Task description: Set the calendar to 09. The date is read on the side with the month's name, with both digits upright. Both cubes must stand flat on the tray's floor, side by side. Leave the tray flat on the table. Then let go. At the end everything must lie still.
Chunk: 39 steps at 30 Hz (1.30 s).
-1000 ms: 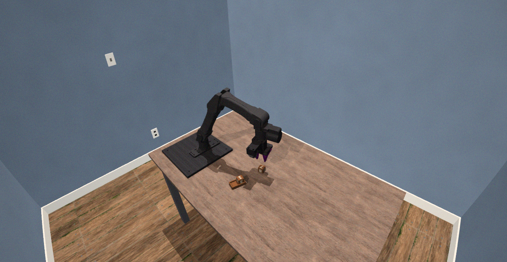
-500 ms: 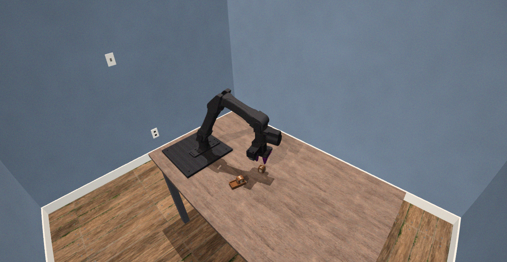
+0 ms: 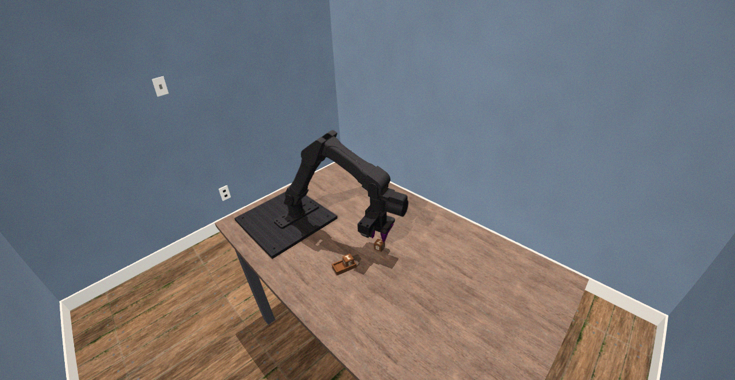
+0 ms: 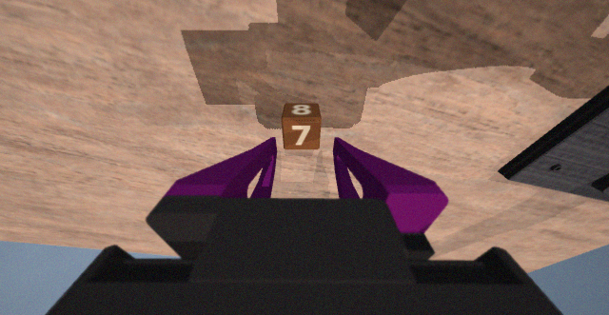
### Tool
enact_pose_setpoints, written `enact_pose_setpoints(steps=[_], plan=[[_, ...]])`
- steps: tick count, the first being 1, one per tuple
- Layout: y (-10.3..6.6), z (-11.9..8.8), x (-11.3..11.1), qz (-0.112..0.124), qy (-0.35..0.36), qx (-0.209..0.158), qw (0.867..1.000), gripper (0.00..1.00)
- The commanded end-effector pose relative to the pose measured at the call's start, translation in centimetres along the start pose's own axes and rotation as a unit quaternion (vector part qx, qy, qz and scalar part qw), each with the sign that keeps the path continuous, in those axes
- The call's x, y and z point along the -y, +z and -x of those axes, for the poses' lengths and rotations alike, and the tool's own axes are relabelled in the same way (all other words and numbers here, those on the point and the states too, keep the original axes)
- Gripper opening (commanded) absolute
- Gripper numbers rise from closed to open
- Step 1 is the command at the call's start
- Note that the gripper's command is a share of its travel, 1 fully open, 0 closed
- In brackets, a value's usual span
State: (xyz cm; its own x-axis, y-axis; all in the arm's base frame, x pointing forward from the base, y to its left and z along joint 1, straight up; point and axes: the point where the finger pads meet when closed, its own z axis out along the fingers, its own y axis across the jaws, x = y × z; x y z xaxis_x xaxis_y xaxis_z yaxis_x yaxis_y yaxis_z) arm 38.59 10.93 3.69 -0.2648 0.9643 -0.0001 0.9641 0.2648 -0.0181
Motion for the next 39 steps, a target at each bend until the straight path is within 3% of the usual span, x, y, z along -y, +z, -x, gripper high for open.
enact_pose_setpoints(steps=[1,39], plan=[[-0.47,-0.02,-0.48,0.013,0.000,0.000,1.000,0.47],[0.06,-0.03,-0.49,0.013,0.000,0.000,1.000,0.47]])
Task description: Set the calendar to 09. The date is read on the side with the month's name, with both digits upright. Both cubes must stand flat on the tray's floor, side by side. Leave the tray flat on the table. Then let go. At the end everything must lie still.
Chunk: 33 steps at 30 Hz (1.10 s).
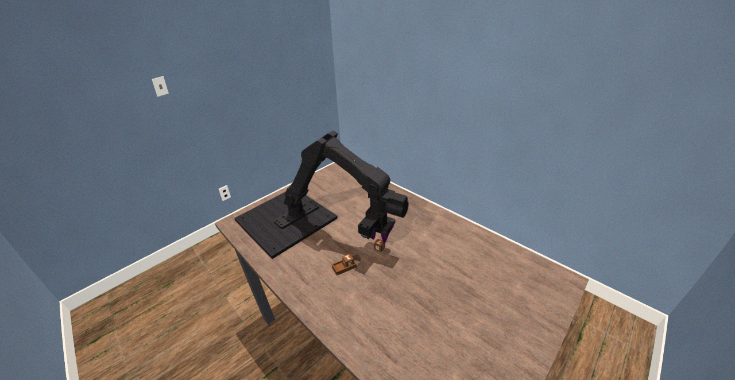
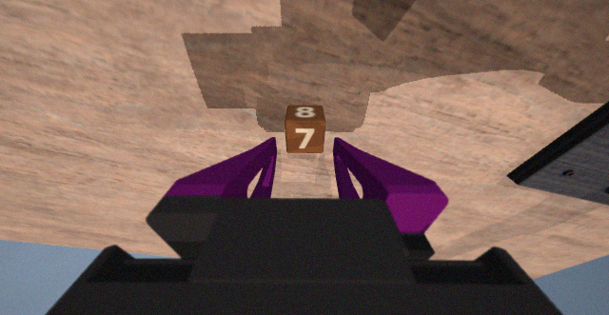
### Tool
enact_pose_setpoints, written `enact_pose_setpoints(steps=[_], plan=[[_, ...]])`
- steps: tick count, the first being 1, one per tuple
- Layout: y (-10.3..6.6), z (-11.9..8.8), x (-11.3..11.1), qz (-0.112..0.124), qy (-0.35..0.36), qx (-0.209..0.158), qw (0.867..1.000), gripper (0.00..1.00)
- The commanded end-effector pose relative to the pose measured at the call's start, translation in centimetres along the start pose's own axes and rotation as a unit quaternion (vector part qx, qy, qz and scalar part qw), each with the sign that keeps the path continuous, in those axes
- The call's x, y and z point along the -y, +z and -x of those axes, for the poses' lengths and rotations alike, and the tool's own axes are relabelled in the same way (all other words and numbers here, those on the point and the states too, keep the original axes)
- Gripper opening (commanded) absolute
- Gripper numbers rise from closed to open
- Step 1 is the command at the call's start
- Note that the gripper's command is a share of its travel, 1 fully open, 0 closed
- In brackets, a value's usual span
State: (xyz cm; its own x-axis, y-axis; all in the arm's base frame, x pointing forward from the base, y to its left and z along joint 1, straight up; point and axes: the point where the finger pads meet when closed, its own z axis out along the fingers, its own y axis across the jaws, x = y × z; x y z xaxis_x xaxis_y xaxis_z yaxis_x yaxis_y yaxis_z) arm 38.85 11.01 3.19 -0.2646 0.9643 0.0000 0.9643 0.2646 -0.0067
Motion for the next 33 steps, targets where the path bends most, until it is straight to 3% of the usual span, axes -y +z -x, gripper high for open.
enact_pose_setpoints(steps=[1,16,28,33], plan=[[-0.4,0.0,-0.2,0.007,0.000,0.000,1.000,0.47],[-0.6,0.0,-0.2,0.007,0.000,0.000,1.000,0.47],[-4.2,0.0,-0.2,0.007,0.000,0.000,1.000,0.47],[-4.8,0.0,-0.2,0.007,0.000,0.000,1.000,0.47]])
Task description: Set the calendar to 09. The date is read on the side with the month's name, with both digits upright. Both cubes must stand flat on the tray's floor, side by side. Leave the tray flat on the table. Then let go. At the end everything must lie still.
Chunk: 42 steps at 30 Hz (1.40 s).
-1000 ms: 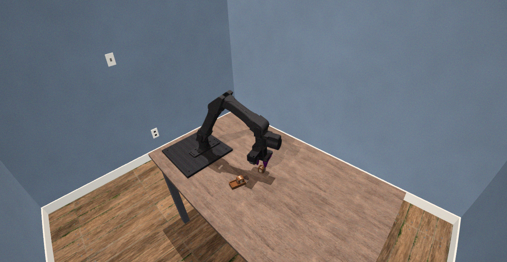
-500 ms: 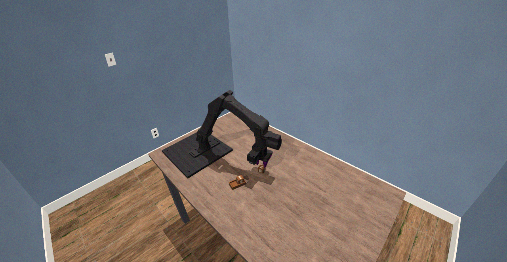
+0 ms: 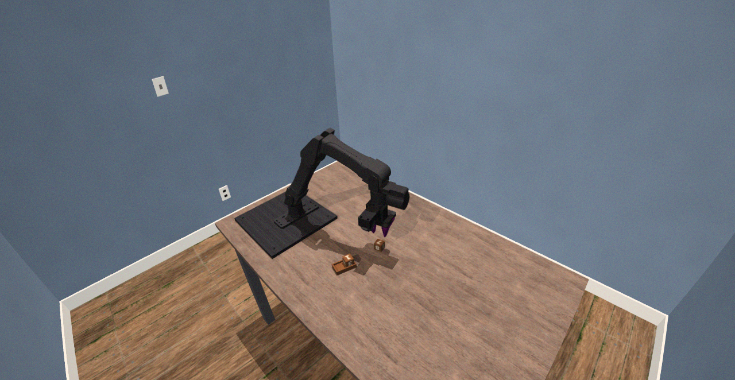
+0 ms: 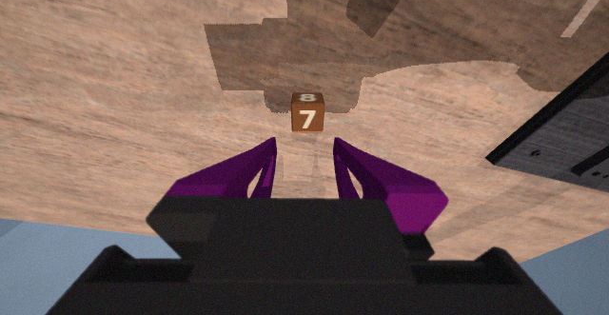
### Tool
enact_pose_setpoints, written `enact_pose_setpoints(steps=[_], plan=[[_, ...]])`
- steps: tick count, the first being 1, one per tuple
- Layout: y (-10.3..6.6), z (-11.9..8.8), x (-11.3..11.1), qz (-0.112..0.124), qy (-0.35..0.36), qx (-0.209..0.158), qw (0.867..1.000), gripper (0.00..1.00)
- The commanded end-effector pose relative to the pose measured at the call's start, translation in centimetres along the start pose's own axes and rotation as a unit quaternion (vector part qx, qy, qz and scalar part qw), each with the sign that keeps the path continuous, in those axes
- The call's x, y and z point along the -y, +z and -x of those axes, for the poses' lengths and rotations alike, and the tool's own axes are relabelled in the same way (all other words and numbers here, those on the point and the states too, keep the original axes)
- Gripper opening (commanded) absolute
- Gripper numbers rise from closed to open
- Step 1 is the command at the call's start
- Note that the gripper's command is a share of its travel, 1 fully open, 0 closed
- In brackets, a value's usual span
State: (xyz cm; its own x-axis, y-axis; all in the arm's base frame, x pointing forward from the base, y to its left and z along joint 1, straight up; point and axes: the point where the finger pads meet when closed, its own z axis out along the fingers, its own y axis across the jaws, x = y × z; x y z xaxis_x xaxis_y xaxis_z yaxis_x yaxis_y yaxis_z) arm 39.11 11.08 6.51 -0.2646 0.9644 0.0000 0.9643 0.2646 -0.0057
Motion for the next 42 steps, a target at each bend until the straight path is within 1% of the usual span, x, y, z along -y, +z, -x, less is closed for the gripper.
enact_pose_setpoints(steps=[1,6,8,10,12,14,17,19,25,27,29,31,34,36,42], plan=[[-1.60,-0.02,0.08,0.006,0.000,0.000,1.000,0.47],[-1.74,-0.02,0.08,0.006,0.000,0.001,1.000,0.47],[-1.71,-0.03,0.10,0.005,0.000,0.008,1.000,0.47],[-1.63,-0.06,0.13,0.004,0.001,0.028,1.000,0.47],[-1.58,-0.11,0.15,0.002,0.001,0.057,0.998,0.47],[-1.58,-0.11,0.15,0.002,0.001,0.057,0.998,0.47],[-1.62,-0.19,0.13,0.004,0.001,0.103,0.995,0.47],[-1.68,-0.24,0.10,0.005,0.001,0.123,0.992,0.47],[-1.67,-0.26,0.11,0.005,0.001,0.138,0.990,0.47],[-1.60,-0.27,0.15,0.003,0.002,0.157,0.988,0.47],[-1.53,-0.30,0.18,0.002,0.003,0.186,0.982,0.47],[-1.53,-0.30,0.18,0.002,0.003,0.186,0.982,0.47],[-1.55,-0.39,0.16,0.003,0.002,0.232,0.973,0.47],[-1.60,-0.45,0.12,0.005,0.002,0.251,0.968,0.47],[-1.59,-0.47,0.13,0.005,0.002,0.265,0.964,0.47]])
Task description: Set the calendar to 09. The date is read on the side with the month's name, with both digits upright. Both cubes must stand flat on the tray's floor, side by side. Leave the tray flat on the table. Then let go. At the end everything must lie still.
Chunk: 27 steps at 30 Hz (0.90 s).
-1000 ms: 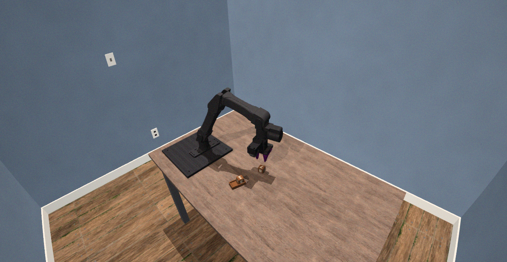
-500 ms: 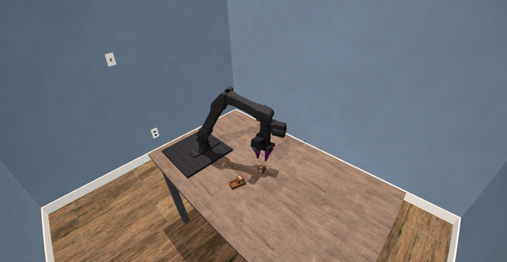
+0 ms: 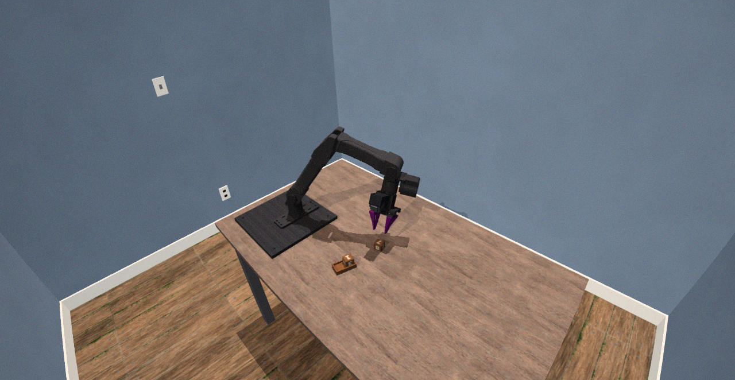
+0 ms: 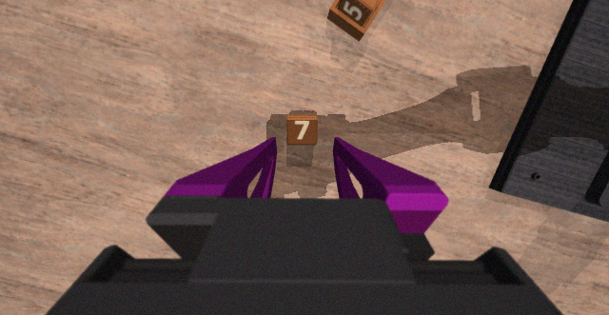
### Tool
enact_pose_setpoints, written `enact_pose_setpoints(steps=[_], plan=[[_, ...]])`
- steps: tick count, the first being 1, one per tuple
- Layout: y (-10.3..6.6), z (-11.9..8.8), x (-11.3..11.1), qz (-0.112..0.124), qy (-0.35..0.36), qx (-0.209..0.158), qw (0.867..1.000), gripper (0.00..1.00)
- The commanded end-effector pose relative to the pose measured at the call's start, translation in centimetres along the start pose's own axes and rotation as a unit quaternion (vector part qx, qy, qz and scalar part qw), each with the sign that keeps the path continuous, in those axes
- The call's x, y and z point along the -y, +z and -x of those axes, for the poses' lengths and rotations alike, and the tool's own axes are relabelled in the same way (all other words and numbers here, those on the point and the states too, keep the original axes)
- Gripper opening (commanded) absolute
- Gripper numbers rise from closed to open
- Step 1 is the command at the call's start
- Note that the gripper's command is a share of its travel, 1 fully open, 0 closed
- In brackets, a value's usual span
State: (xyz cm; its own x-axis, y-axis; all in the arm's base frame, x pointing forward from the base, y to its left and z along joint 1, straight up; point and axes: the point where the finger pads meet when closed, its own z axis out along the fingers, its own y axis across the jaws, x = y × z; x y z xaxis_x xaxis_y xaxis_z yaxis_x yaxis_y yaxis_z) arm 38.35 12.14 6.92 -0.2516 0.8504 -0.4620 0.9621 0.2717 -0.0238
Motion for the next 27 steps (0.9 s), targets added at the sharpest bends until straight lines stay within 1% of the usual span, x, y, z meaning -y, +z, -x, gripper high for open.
enact_pose_setpoints(steps=[1,4,6,9,12,27], plan=[[-0.67,1.21,-0.27,0.009,0.011,0.037,0.999,0.47],[-0.58,1.15,-0.20,0.006,0.013,0.078,0.997,0.47],[-0.58,1.15,-0.20,0.006,0.013,0.078,0.997,0.47],[-0.61,1.07,-0.23,0.007,0.012,0.124,0.992,0.47],[-0.69,1.01,-0.29,0.009,0.012,0.148,0.989,0.47],[-0.70,1.00,-0.30,0.010,0.012,0.151,0.988,0.47]])
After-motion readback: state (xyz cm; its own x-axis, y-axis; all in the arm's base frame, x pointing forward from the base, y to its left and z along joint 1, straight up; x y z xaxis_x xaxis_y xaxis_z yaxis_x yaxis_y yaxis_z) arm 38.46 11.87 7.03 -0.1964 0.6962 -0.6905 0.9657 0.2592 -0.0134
